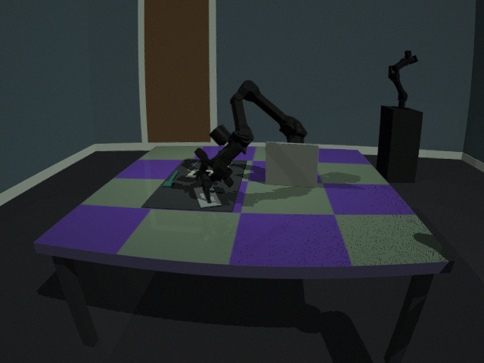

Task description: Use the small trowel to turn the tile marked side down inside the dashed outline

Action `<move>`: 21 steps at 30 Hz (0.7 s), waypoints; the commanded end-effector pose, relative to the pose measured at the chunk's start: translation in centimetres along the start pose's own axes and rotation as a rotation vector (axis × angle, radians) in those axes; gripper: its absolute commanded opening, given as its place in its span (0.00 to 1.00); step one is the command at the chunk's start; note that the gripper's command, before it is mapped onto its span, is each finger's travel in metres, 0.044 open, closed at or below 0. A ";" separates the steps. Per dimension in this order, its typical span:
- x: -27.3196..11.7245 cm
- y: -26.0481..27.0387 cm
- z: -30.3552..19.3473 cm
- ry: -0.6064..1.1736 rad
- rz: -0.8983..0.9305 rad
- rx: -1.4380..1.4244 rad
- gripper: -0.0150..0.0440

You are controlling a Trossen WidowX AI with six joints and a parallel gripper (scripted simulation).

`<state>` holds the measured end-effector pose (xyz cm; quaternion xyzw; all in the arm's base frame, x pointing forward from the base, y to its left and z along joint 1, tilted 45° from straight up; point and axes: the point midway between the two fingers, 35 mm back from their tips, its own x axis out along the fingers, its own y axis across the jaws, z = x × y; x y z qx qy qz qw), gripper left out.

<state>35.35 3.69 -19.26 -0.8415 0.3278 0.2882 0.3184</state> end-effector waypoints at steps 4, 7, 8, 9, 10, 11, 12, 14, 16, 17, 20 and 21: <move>-2.0 -2.9 0.0 0.003 -0.022 0.011 0.25; -2.9 -3.8 0.0 0.004 -0.022 0.012 0.25; -3.2 -4.1 0.0 0.004 -0.022 0.012 0.25; -3.4 -4.2 0.0 0.005 -0.022 0.012 0.25; -3.4 -4.3 0.0 0.005 -0.022 0.012 0.25; -3.4 -4.3 0.0 0.005 -0.022 0.012 0.25; -3.4 -4.3 0.0 0.005 -0.022 0.012 0.25; -3.2 -4.4 -0.4 0.014 -0.024 0.026 0.25; -2.7 -4.9 -1.5 0.041 -0.027 0.065 0.25; -2.4 -5.1 -2.2 0.057 -0.028 0.087 0.25; -1.6 -5.6 -4.1 0.103 -0.033 0.151 0.25; -1.3 -5.8 -4.8 0.119 -0.034 0.172 0.25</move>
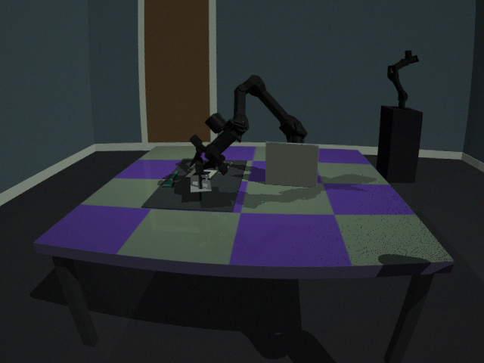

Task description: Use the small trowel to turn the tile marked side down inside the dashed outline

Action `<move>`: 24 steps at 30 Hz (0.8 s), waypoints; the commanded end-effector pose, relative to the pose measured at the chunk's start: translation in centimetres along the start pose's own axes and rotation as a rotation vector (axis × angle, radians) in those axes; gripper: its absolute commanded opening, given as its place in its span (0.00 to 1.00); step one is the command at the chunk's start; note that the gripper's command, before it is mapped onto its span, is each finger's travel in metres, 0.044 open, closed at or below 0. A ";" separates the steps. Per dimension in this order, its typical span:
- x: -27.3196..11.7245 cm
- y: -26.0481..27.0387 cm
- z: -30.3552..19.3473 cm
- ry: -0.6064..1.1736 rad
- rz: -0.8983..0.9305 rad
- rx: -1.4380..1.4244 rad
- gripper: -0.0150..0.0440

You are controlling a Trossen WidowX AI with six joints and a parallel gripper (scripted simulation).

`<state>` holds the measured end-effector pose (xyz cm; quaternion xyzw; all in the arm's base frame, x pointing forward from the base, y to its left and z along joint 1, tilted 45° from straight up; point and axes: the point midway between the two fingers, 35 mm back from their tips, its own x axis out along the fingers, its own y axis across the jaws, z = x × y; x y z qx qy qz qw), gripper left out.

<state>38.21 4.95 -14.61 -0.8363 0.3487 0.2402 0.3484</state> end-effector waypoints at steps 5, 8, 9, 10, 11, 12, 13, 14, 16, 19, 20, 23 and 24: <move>2.2 -2.4 -5.2 0.129 -0.031 0.182 0.25; 3.0 -2.8 -7.4 0.180 -0.034 0.244 0.25; 3.3 -2.9 -8.1 0.198 -0.035 0.264 0.25; 3.5 -2.9 -8.7 0.212 -0.036 0.280 0.25; 3.6 -3.0 -9.0 0.221 -0.037 0.290 0.25; 3.7 -3.0 -9.2 0.223 -0.037 0.293 0.25; 3.7 -3.0 -9.2 0.223 -0.037 0.293 0.25; 3.7 -3.0 -9.2 0.223 -0.037 0.293 0.25; 3.7 -3.0 -9.2 0.223 -0.037 0.293 0.25; 3.7 -2.9 -9.2 0.223 -0.037 0.293 0.25; 3.8 -2.8 -9.2 0.223 -0.037 0.293 0.25; 4.2 -2.4 -9.2 0.223 -0.036 0.293 0.25; 4.3 -2.3 -9.2 0.223 -0.036 0.293 0.25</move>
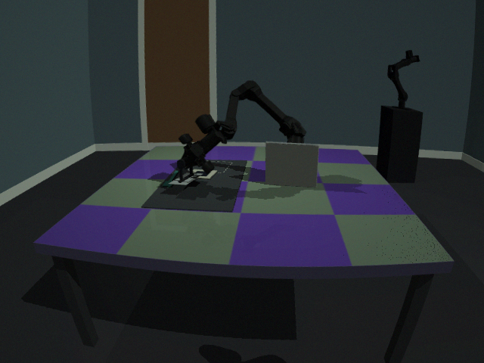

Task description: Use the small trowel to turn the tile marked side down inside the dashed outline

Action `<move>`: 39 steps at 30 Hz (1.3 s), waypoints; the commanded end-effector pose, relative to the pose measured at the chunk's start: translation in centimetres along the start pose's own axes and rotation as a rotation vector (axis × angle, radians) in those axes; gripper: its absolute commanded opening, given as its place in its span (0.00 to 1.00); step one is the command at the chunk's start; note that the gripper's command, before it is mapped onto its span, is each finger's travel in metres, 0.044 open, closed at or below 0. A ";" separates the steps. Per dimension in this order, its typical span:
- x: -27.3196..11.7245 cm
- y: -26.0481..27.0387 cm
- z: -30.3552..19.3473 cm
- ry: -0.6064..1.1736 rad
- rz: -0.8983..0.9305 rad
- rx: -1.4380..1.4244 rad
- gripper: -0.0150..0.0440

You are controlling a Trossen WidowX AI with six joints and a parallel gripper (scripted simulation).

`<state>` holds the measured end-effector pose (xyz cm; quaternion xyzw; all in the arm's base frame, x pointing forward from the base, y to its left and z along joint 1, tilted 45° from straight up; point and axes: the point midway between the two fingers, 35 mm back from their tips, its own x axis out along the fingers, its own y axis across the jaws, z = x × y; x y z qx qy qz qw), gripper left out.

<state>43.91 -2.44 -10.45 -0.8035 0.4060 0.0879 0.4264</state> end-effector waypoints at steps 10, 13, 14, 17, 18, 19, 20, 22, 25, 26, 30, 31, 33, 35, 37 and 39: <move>1.2 1.2 -0.2 -0.004 -0.010 0.005 0.25; 1.5 1.5 -0.3 -0.003 -0.010 0.004 0.25; 1.6 1.7 -0.3 -0.003 -0.010 0.004 0.25; 1.9 2.1 -0.4 -0.003 -0.010 0.004 0.25; 2.0 2.2 -0.4 -0.003 -0.010 0.004 0.25; 2.1 2.3 -0.4 -0.003 -0.010 0.004 0.25; 2.1 2.4 -0.4 -0.003 -0.010 0.004 0.25; 2.1 2.4 -0.5 -0.003 -0.010 0.004 0.25; 2.1 2.3 -0.8 -0.003 -0.010 0.004 0.25; 2.1 2.3 -1.0 -0.003 -0.010 0.003 0.25; 2.1 2.2 -1.7 -0.003 -0.009 0.003 0.25; 2.1 2.2 -1.8 -0.003 -0.009 0.003 0.25; 2.1 2.2 -2.1 -0.003 -0.009 0.003 0.25; 2.1 2.2 -2.5 -0.003 -0.009 0.003 0.25; 2.1 2.1 -2.8 -0.003 -0.009 0.003 0.25; 2.1 2.1 -3.1 -0.003 -0.009 0.003 0.25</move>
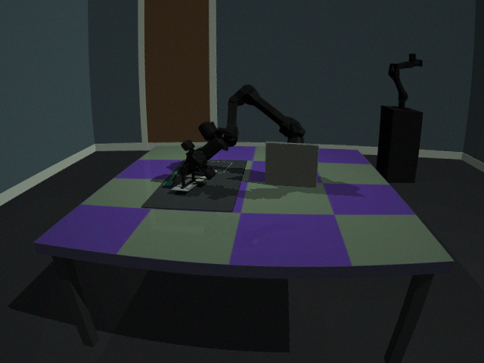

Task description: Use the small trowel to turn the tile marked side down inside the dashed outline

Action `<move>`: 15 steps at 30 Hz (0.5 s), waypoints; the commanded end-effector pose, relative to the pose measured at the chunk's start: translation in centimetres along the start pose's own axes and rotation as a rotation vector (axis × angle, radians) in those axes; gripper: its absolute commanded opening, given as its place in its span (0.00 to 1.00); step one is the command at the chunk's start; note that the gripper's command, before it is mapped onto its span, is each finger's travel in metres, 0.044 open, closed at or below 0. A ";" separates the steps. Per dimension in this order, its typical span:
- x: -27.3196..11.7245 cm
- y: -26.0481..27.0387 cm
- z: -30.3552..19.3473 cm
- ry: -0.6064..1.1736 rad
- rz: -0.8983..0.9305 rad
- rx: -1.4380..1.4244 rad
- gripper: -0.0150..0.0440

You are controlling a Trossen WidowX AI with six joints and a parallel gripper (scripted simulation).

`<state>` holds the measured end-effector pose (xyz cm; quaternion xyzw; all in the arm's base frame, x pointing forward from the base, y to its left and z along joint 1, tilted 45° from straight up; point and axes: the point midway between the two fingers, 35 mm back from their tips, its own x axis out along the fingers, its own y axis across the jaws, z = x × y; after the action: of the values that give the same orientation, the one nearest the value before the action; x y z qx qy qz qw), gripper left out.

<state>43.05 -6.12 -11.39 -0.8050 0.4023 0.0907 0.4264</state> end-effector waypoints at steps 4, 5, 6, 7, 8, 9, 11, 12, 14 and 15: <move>0.0 -0.2 -1.4 0.005 -0.004 0.006 0.25; 0.0 -0.3 -1.6 0.005 -0.004 0.006 0.25; 0.0 -0.3 -1.7 0.005 -0.004 0.006 0.25; 0.0 -0.3 -1.9 0.005 -0.004 0.006 0.25; -0.1 -0.3 -2.1 0.005 -0.004 0.006 0.25; -0.1 -0.3 -2.2 0.005 -0.004 0.006 0.25; -0.1 -0.3 -2.6 0.005 -0.004 0.005 0.25; -0.1 -0.3 -2.7 0.006 -0.004 0.005 0.25; -0.2 -0.3 -3.0 0.006 -0.004 0.005 0.25; -0.2 -0.3 -3.2 0.006 -0.004 0.005 0.25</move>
<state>42.53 -7.71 -9.84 -0.8052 0.4005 0.0936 0.4272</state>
